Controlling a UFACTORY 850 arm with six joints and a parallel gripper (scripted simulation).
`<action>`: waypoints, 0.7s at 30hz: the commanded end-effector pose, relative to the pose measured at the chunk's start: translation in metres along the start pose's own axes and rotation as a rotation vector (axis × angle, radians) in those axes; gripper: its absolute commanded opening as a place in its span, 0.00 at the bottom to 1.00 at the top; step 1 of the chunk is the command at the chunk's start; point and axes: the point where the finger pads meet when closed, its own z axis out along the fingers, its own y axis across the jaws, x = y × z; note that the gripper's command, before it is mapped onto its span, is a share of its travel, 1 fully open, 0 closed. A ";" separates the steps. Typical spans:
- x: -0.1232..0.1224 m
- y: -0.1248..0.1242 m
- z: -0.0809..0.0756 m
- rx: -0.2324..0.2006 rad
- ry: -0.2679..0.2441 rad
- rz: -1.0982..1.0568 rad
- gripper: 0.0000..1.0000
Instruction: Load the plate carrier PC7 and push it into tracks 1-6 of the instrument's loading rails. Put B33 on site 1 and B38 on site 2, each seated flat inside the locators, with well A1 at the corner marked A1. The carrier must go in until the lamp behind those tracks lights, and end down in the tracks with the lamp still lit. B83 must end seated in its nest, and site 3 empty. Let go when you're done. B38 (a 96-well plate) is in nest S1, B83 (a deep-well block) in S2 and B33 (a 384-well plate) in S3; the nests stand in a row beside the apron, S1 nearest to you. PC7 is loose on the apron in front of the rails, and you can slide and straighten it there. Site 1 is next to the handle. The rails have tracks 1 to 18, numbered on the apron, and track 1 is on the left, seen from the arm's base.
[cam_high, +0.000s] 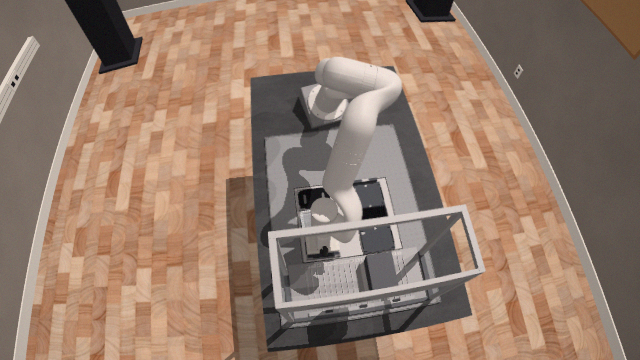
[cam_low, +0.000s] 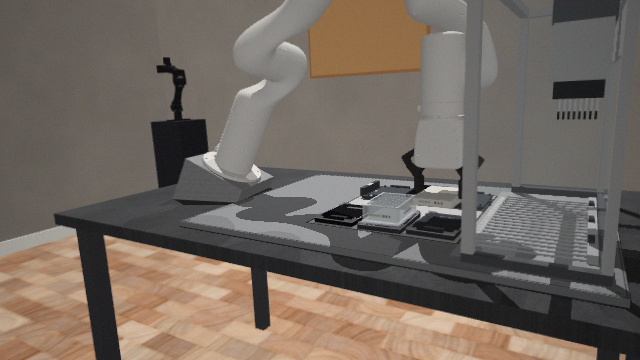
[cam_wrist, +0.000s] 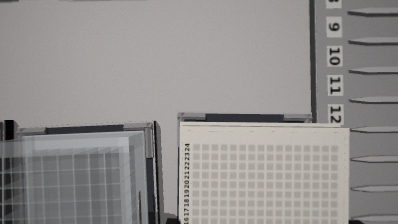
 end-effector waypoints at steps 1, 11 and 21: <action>0.000 0.001 -0.007 -0.002 -0.001 0.000 0.00; 0.000 0.001 -0.020 -0.002 -0.001 0.000 0.00; 0.000 0.001 -0.037 -0.002 -0.001 0.000 0.00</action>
